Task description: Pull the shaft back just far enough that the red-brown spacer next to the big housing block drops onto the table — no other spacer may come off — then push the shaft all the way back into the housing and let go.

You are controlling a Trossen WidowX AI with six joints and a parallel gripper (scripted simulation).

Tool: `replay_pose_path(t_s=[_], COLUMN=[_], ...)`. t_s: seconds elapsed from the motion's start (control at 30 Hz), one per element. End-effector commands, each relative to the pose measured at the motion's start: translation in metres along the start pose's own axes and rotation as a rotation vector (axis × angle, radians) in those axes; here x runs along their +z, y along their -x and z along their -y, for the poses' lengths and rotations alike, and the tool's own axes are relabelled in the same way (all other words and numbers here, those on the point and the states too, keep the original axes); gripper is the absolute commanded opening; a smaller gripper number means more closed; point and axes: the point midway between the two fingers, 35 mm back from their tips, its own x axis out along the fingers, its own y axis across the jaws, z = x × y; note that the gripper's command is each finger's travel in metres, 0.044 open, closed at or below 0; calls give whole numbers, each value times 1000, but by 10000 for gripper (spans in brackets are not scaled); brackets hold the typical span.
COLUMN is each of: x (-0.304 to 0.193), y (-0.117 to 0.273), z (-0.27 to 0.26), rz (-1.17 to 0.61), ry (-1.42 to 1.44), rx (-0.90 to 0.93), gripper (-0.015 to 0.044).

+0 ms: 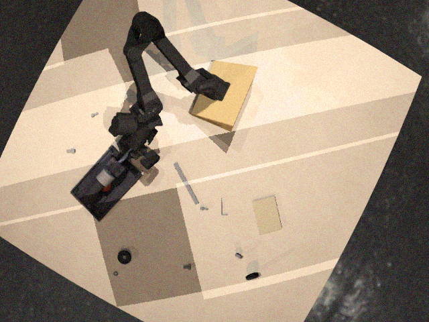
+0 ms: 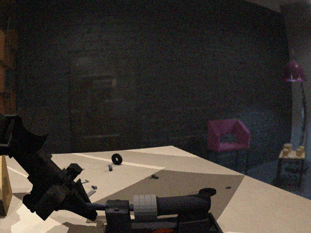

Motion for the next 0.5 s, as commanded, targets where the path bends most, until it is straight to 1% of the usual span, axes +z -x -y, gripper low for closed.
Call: replay_pose_path(t_s=[0.0, 0.47], x=[-3, -7], y=[-1, -5], z=[-1, -1], rz=[-5, -5], ry=[-3, -3], rx=[0, 0], gripper=[0, 0])
